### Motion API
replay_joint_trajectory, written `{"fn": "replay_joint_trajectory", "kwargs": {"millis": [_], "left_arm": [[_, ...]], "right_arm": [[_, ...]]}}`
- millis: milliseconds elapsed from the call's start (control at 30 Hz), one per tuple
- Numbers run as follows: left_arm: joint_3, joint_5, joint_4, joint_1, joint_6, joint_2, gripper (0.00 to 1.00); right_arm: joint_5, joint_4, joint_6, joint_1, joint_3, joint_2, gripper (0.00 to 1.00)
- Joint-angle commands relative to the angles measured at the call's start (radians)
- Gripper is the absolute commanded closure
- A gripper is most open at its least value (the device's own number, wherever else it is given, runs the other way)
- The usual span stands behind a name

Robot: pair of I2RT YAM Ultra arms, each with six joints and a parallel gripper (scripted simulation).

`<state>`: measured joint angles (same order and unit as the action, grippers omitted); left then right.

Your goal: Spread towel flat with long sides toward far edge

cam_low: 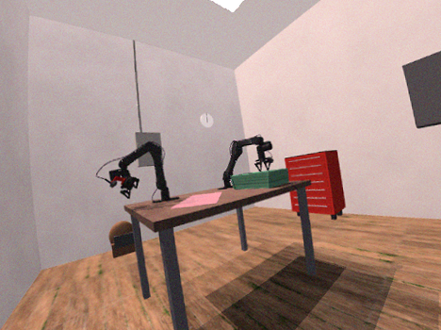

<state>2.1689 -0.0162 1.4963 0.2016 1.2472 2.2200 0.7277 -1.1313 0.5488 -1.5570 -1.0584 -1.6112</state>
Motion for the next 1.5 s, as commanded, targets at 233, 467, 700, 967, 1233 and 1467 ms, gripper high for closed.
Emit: {"fn": "replay_joint_trajectory", "kwargs": {"millis": [233,467,700,967,1233,1467], "left_arm": [[0.015,-0.009,0.000,0.000,0.000,-0.026,0.00],[0.015,-0.009,0.000,0.000,0.000,-0.026,0.00],[-0.063,-0.023,-0.138,-0.015,-0.209,-0.196,0.00],[-0.304,-0.021,-0.406,-0.005,-0.422,-0.417,0.00],[-0.514,-0.018,-0.641,-0.005,-0.596,-0.614,0.00],[-0.656,-0.021,-0.807,-0.007,-0.738,-0.772,0.00]], "right_arm": [[0.011,0.001,0.003,0.000,-0.011,0.012,0.00],[0.011,0.001,0.003,0.000,-0.011,0.012,0.00],[-0.153,0.215,-0.125,-0.018,-0.032,0.166,0.00],[-0.316,0.491,-0.257,-0.017,0.007,0.344,0.00],[-0.456,0.731,-0.373,-0.004,0.070,0.483,0.00],[-0.561,0.927,-0.460,0.006,0.131,0.583,0.00]]}}
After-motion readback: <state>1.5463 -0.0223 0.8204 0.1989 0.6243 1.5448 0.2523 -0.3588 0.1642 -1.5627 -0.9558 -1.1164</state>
